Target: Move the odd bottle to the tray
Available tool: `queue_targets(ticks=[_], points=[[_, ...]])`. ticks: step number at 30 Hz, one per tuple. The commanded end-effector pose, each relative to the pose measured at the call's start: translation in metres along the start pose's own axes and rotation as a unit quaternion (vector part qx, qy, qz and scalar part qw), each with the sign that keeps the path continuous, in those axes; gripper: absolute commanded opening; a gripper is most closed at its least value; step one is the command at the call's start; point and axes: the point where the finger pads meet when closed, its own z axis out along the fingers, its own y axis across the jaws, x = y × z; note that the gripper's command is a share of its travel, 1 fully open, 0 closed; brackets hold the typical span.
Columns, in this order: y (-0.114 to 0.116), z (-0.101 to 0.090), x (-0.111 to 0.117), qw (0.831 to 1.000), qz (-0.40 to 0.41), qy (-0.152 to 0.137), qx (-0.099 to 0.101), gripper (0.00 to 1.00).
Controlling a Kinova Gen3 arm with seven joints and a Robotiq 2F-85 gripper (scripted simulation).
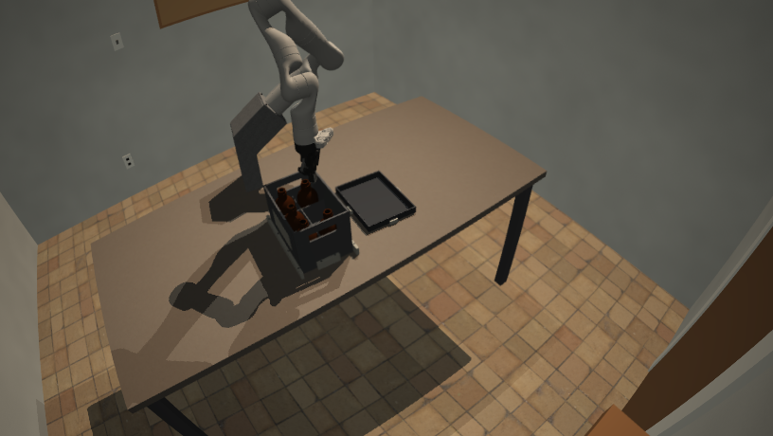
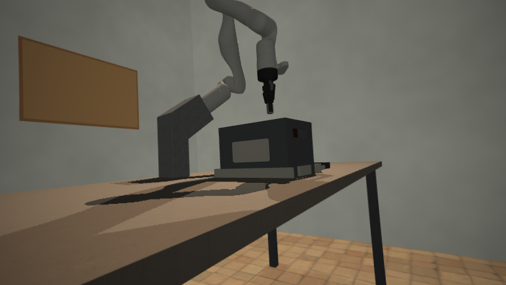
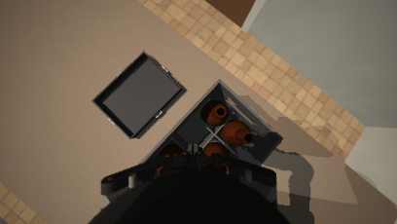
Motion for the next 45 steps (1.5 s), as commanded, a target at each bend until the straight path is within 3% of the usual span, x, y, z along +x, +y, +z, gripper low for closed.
queue_targets(ticks=[1, 2, 45], points=[[-0.0043, -0.0044, 0.0014, 1.000, -0.008, -0.009, -0.005, 0.00], [-0.0043, -0.0044, 0.0014, 1.000, -0.008, -0.009, -0.005, 0.64], [-0.0043, -0.0036, 0.0013, 1.000, -0.008, -0.009, -0.005, 0.64]])
